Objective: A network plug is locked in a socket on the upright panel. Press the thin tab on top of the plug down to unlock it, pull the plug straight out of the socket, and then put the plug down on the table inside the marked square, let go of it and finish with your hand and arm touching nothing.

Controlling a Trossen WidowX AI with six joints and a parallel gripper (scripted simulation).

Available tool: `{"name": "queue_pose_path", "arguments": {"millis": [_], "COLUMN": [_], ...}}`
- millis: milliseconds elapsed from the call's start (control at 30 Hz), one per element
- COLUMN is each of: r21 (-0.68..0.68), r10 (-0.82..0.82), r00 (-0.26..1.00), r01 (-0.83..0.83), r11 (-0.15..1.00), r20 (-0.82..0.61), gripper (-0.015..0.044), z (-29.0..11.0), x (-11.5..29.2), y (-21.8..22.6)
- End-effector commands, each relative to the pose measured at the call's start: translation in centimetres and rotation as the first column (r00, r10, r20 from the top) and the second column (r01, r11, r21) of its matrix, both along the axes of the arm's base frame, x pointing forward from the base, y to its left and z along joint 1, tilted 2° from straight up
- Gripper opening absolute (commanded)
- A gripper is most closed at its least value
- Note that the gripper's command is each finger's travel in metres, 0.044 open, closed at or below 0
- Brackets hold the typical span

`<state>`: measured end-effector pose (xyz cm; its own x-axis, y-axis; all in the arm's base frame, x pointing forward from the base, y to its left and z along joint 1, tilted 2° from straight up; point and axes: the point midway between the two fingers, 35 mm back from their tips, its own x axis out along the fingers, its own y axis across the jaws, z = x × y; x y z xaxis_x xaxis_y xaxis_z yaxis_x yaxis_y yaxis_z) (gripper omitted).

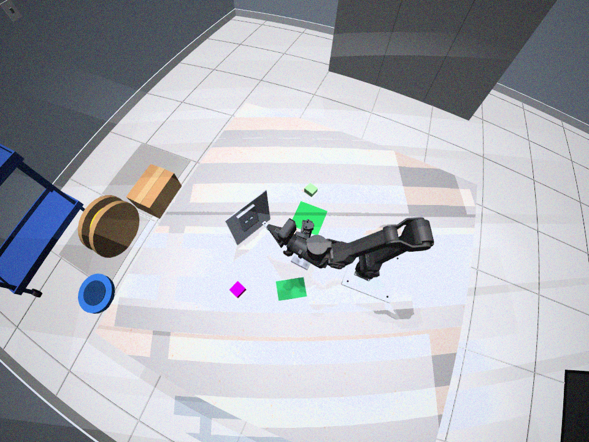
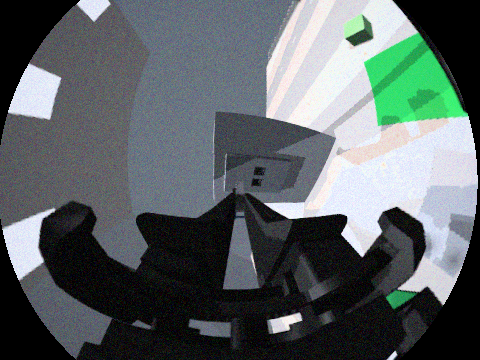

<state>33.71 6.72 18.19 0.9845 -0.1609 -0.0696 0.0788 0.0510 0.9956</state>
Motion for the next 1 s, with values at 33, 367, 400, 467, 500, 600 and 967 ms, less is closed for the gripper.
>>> {"name": "queue_pose_path", "arguments": {"millis": [33,367,400,467,500,600,967], "r21": [-0.011,-0.039,-0.041,-0.043,-0.044,-0.046,-0.035], "r10": [-0.015,-0.057,-0.061,-0.069,-0.073,-0.085,-0.124], "r00": [0.999,0.983,0.98,0.974,0.971,0.96,0.905], "r01": [0.015,0.05,0.054,0.061,0.065,0.076,0.12], "r11": [1.0,0.998,0.998,0.997,0.997,0.996,0.992], "r20": [-0.048,-0.175,-0.188,-0.214,-0.227,-0.266,-0.407], "gripper": [0.0,0.0,0.0,0.0,0.0,0.0,0.0], "z": [-0.3,-1.9,-2.0,-2.3,-2.5,-3.0,-4.6], "x": [0.7,1.4,1.5,1.5,1.5,1.5,0.8], "y": [-1.2,-4.3,-4.6,-5.2,-5.5,-6.5,-9.9]}}
